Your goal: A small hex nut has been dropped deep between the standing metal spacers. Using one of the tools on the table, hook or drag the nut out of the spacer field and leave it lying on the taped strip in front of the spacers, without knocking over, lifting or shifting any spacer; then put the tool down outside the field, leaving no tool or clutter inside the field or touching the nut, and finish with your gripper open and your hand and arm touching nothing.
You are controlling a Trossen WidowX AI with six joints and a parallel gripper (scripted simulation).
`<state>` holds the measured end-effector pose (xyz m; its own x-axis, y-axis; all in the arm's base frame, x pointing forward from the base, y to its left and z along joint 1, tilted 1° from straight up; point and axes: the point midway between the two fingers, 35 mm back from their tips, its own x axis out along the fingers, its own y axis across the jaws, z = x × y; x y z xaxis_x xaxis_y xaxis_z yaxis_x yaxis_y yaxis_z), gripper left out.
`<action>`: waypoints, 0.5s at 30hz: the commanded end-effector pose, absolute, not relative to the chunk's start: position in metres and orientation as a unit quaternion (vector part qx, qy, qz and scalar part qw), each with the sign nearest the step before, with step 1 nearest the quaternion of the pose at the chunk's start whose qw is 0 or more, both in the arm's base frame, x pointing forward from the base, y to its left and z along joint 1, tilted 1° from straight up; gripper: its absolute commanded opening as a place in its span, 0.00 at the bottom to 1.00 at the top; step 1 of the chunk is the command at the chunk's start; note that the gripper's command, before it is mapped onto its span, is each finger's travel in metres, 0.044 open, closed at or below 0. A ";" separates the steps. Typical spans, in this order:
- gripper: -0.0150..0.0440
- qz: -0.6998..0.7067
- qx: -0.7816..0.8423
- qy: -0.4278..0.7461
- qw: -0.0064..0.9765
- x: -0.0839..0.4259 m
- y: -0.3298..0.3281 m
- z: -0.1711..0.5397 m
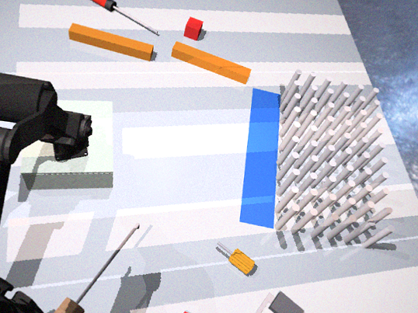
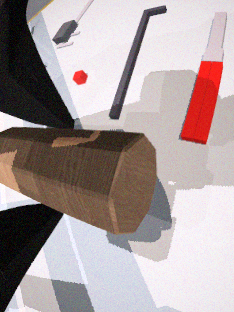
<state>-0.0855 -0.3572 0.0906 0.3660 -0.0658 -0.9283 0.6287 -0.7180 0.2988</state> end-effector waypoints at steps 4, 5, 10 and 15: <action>0.25 -0.534 0.756 0.184 0.330 -0.083 -0.350 0.140; 0.25 -0.534 0.756 0.184 0.330 -0.082 -0.348 0.147; 0.25 -0.534 0.756 0.184 0.330 -0.081 -0.345 0.158; 0.25 -0.524 0.735 0.226 0.367 -0.065 -0.346 0.157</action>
<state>-0.0760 -0.3460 0.1559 0.3531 -0.0657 -0.9333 0.6703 -0.6781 0.3014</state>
